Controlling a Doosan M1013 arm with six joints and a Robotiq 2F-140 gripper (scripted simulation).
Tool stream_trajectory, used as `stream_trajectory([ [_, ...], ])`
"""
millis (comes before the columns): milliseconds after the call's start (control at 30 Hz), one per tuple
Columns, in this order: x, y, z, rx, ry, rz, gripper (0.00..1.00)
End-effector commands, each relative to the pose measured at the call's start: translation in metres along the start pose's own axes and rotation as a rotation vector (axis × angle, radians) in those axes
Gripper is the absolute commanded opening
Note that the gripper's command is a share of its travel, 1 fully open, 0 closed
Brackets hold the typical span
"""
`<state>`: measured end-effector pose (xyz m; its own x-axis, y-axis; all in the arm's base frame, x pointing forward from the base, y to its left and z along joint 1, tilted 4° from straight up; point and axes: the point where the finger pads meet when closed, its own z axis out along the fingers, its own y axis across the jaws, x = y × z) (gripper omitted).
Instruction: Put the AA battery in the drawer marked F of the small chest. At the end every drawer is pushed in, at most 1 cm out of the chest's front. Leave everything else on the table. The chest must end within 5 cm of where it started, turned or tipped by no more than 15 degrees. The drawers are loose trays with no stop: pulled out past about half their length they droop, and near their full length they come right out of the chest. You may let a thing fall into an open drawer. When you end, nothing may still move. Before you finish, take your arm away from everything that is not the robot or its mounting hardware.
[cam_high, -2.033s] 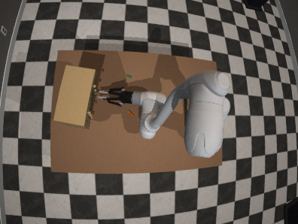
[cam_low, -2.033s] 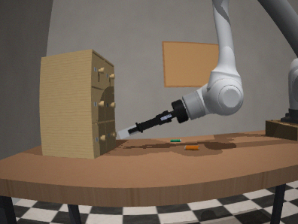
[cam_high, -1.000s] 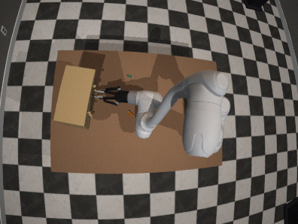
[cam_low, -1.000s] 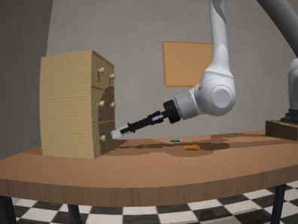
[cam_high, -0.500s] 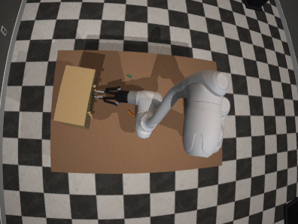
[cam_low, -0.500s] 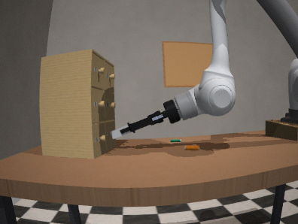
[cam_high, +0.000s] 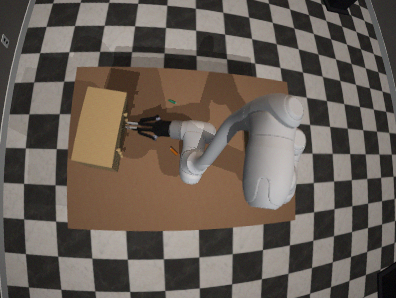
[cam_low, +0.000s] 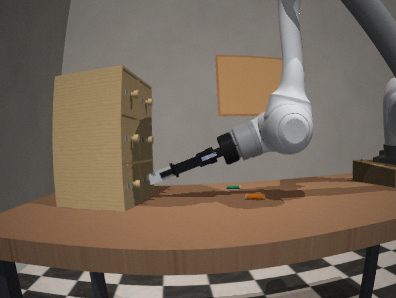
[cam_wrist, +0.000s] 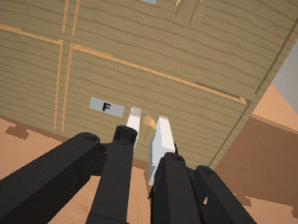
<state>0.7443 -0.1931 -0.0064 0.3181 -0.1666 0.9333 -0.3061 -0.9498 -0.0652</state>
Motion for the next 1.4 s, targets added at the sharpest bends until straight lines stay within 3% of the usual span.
stream_trajectory([
  [0, 0.0, 0.0, 0.0, 0.0, 0.0, 0.0, 0.08],
  [700, -0.001, 0.0, -0.003, 0.0, 0.0, 0.0, 0.08],
  [1367, -0.007, 0.0, -0.018, 0.0, 0.0, 0.0, 0.08],
])
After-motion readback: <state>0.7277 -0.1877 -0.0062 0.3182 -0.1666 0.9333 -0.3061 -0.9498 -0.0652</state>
